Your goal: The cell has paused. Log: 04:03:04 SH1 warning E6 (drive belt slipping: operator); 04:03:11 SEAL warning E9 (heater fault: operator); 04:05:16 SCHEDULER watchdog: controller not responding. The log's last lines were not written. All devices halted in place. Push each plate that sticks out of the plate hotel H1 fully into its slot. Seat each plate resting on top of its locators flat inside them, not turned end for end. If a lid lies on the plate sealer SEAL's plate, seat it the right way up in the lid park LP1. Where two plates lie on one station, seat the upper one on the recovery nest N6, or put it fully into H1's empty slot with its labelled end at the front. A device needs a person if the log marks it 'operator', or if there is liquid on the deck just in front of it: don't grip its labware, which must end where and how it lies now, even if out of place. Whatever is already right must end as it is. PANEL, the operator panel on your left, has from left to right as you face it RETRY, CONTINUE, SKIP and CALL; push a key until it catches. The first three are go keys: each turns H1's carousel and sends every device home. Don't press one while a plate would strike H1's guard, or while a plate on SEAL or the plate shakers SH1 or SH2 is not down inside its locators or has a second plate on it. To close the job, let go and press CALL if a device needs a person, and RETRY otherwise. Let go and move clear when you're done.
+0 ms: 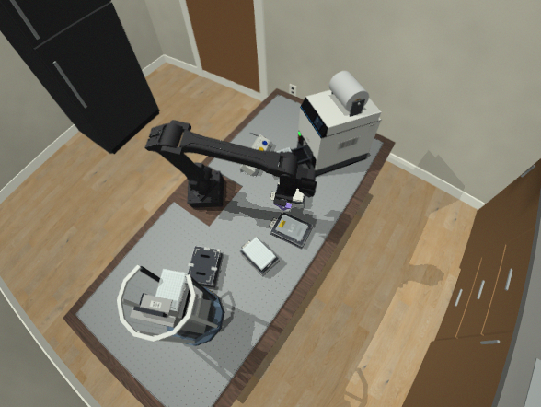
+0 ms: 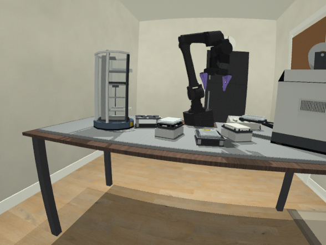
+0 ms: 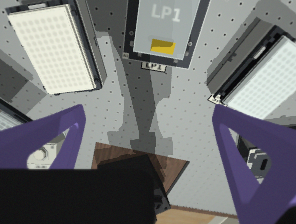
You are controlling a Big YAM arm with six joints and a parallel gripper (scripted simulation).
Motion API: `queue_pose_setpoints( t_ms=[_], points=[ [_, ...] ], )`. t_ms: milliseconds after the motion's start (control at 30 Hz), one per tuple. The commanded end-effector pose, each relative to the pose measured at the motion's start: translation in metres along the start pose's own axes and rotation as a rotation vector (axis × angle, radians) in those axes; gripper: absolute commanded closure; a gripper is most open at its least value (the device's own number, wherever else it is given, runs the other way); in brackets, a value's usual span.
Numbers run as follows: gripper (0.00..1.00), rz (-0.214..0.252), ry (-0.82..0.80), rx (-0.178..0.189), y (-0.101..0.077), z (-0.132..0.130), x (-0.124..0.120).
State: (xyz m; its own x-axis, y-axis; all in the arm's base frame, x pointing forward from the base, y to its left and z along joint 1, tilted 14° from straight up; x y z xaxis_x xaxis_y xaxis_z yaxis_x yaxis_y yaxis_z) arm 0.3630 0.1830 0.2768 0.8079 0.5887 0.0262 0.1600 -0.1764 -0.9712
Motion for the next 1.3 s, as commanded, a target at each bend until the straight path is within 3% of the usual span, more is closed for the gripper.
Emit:
queue_pose_setpoints(
  t_ms=[0, 133, 200, 433, 633, 933, 1267],
  points=[
    [0.0, -0.038, 0.028, -0.006, -0.019, 0.008, 0.019],
    [0.0, -0.037, 0.027, -0.005, -0.019, 0.021, 0.025],
    [0.0, -0.013, -0.067, -0.004, -0.009, 0.03, 0.02],
    [0.0, 0.006, -0.239, -0.002, -0.001, 0.049, 0.013],
    [0.0, -0.005, -0.418, -0.003, -0.003, 0.069, 0.017],
    [0.0, -0.009, -0.395, -0.003, -0.004, 0.092, 0.02],
    [0.0, -0.051, -0.384, -0.003, -0.019, 0.125, 0.033]
  ],
)
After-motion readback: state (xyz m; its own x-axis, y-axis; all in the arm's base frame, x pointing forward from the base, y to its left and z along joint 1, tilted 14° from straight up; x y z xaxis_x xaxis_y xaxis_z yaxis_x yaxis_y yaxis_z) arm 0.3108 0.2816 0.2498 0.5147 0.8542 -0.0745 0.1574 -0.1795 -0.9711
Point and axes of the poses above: the point where the finger pads meet when closed, its own y axis out along the fingers, its own z axis across the jaws, x = y × z, the point moved 9 cm from there along -y, back along the fingers, and after that the axes turned 13 degrees about -y, right-handed, at the moved point
